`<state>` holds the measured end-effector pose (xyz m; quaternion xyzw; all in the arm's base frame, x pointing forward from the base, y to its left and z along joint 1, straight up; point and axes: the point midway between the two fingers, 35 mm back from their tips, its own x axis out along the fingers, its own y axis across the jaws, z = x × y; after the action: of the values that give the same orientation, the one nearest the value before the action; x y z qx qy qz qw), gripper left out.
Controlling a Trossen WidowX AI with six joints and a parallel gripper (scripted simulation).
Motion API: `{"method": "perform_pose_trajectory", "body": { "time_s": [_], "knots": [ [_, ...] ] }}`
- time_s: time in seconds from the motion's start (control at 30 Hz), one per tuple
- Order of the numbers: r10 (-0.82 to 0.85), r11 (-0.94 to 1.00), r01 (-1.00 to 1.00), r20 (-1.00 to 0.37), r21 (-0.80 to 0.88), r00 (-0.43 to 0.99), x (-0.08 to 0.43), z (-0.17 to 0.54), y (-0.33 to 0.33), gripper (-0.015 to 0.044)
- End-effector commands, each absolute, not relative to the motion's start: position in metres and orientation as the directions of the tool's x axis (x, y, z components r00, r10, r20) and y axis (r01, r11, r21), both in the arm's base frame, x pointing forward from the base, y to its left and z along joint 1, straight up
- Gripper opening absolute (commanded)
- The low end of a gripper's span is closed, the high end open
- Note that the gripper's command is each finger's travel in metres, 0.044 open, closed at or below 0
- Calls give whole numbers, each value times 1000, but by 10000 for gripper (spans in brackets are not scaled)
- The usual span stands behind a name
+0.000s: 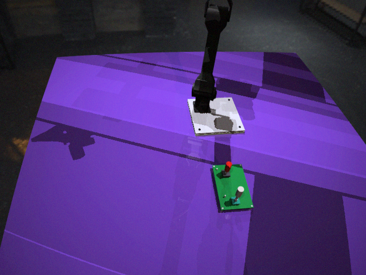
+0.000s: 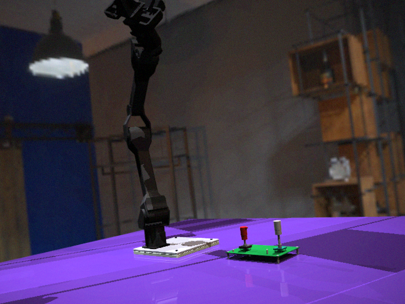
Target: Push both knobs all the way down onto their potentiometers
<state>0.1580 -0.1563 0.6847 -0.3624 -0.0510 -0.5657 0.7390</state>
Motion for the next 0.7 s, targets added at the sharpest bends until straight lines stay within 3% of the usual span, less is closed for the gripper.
{"method": "perform_pose_trajectory", "body": {
  "time_s": [0.0,0.27,0.67],
  "knots": [
    [-781,141,850,471,-508,411,174,676,-154,0],
    [-743,299,742,343,-600,575,238,634,-154,0],
    [-627,558,488,44,-672,778,330,542,-137,0]
  ]
}}
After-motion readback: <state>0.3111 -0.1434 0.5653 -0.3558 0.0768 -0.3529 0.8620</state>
